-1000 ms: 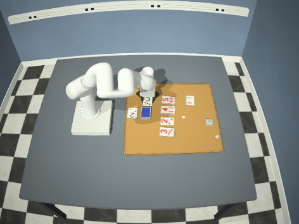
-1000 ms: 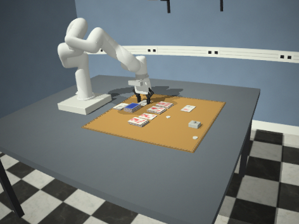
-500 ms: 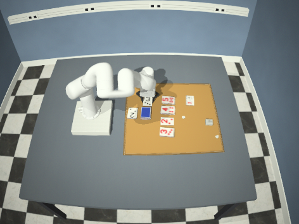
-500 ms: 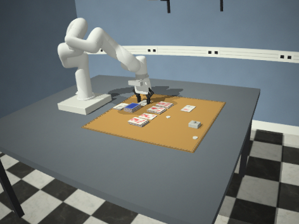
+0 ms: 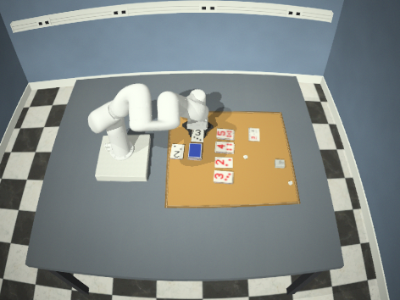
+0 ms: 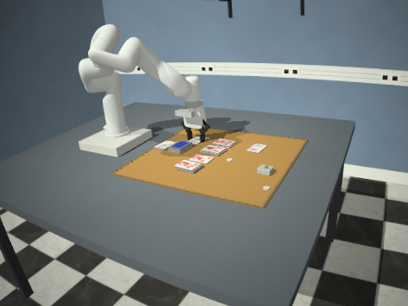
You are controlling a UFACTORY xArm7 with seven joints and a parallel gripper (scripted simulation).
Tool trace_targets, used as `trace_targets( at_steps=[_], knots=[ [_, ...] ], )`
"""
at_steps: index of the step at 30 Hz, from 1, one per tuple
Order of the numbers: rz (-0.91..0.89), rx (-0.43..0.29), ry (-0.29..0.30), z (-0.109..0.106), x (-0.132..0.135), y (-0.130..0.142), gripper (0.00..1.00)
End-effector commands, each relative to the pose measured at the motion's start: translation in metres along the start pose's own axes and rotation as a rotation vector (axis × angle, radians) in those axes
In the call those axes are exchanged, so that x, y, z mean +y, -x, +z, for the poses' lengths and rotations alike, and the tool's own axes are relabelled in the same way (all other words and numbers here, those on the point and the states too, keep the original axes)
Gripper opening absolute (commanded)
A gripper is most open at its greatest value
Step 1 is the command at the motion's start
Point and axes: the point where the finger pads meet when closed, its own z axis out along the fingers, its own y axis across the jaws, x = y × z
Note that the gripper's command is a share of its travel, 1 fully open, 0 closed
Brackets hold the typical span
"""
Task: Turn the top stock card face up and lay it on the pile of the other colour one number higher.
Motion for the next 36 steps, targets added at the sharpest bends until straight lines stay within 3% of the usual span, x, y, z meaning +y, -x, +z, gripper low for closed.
trace_targets(
  at_steps=[1,15,36],
  knots=[
    [-0.001,-0.001,-0.003,-0.003,-0.001,0.001,0.74],
    [-0.001,-0.001,-0.003,-0.038,-0.001,0.001,0.74],
    [-0.001,-0.001,-0.003,-0.04,-0.001,0.001,0.74]
  ],
)
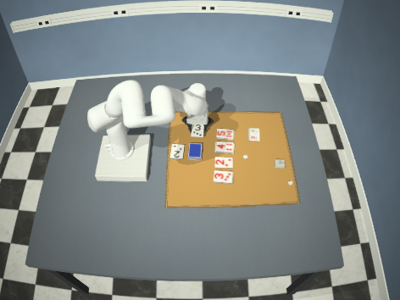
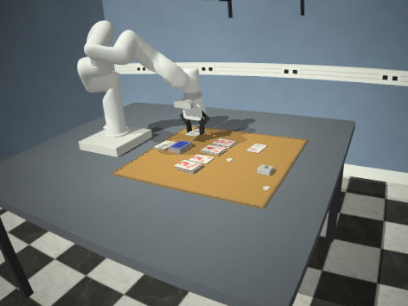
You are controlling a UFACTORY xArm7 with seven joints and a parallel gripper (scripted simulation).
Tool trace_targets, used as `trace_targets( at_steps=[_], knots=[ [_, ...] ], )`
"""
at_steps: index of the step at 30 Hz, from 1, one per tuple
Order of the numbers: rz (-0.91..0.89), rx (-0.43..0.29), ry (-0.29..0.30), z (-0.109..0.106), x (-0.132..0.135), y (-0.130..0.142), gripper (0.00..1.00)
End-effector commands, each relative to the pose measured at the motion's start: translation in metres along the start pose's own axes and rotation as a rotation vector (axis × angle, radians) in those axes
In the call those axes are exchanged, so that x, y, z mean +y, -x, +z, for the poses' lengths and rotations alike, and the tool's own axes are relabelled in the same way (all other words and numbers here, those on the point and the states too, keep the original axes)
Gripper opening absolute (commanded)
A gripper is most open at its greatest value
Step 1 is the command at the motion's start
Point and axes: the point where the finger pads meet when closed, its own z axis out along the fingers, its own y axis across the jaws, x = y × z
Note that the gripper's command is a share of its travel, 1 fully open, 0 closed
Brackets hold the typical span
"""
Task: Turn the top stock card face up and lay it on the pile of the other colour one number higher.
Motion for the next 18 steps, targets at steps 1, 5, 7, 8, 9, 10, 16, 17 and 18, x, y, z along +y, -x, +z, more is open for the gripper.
trace_targets(
  at_steps=[1,5,7,8,9,10,16,17,18],
  knots=[
    [0.0,-0.001,-0.003,-0.0011,-0.0011,0.0006,0.74],
    [0.0,-0.001,-0.003,-0.0011,-0.0011,0.0006,0.74],
    [0.0,-0.001,-0.003,-0.0011,-0.0011,0.0006,0.74],
    [-0.001,-0.001,-0.003,-0.0011,-0.0011,0.0006,0.74],
    [-0.001,-0.001,-0.003,-0.0011,-0.0012,0.0006,0.74],
    [-0.002,-0.001,-0.003,-0.0011,-0.0013,0.0005,0.74],
    [-0.013,-0.001,-0.003,-0.0012,-0.0023,0.0,0.74],
    [-0.018,-0.001,-0.003,-0.0012,-0.0027,-0.0002,0.74],
    [-0.024,-0.001,-0.003,-0.0012,-0.0032,-0.0005,0.74]
  ],
)
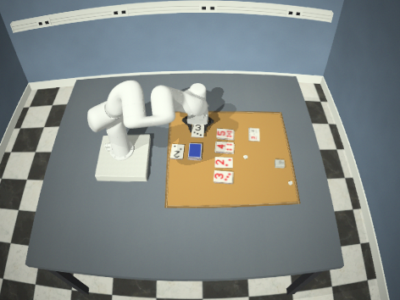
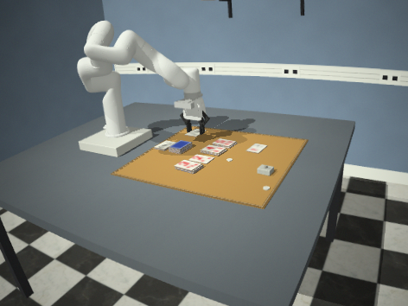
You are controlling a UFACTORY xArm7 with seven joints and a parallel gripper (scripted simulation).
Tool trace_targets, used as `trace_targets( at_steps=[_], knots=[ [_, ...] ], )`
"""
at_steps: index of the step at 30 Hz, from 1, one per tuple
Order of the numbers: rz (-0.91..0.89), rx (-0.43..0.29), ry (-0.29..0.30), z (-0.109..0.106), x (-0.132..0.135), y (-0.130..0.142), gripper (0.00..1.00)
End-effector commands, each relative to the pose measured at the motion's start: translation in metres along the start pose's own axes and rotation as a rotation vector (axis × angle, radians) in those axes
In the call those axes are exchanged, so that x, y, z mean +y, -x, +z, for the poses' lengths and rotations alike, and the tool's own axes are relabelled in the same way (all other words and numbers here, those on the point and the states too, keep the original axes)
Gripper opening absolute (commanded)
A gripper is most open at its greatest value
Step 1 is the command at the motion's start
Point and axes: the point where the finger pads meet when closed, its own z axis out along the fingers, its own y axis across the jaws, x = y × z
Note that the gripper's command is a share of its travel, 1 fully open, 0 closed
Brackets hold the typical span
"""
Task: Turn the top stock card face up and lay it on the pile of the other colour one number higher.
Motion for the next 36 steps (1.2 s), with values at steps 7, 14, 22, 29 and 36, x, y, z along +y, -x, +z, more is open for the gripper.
trace_targets(
  at_steps=[7,14,22,29,36],
  knots=[
    [-0.088,-0.001,-0.003,-0.002,-0.009,-0.004,0.74],
    [-0.182,-0.001,-0.003,-0.002,-0.017,-0.008,0.74],
    [-0.395,0.0,-0.003,-0.004,-0.036,-0.018,0.74],
    [-0.628,0.0,-0.003,-0.005,-0.057,-0.029,0.74],
    [-0.805,0.0,-0.003,-0.007,-0.073,-0.038,0.74]
  ],
)
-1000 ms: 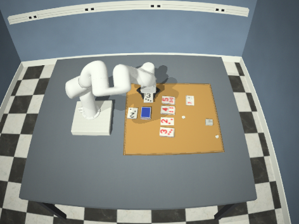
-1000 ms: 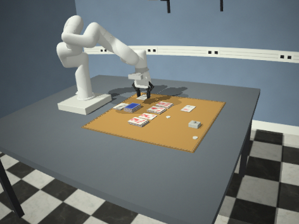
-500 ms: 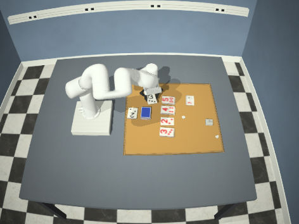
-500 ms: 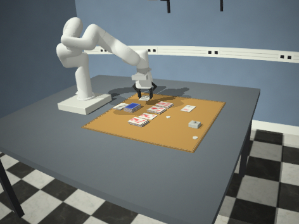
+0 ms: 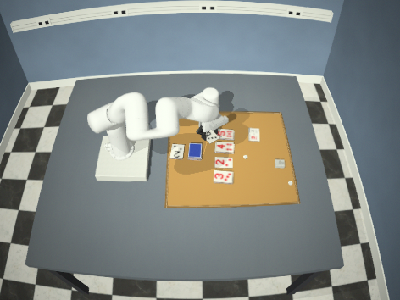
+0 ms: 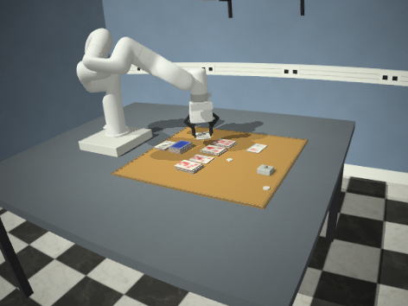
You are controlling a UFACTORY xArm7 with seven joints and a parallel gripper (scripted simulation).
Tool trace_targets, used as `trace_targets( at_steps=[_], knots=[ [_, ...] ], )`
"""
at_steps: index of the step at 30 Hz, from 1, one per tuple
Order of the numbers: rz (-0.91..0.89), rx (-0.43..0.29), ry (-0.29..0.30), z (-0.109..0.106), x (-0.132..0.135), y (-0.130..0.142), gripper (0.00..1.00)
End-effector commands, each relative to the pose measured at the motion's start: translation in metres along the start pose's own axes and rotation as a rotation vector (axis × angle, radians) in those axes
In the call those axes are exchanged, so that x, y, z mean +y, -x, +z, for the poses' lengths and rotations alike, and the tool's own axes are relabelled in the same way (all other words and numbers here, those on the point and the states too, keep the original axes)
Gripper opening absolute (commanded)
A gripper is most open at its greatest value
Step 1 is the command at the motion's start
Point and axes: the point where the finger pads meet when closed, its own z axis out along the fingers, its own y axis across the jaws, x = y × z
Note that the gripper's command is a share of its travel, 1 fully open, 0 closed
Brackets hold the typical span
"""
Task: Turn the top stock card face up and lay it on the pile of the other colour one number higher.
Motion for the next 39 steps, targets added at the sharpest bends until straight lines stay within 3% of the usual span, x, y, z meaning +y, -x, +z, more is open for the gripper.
trace_targets(
  at_steps=[1,10,23,39],
  knots=[
    [-0.162,-0.007,0.003,-0.002,-0.008,-0.015,0.74],
    [-0.464,-0.007,0.001,-0.004,-0.02,-0.043,0.74],
    [-0.736,-0.008,0.0,-0.006,-0.031,-0.069,0.74],
    [-0.865,-0.008,0.0,-0.007,-0.036,-0.081,0.74]
  ],
)
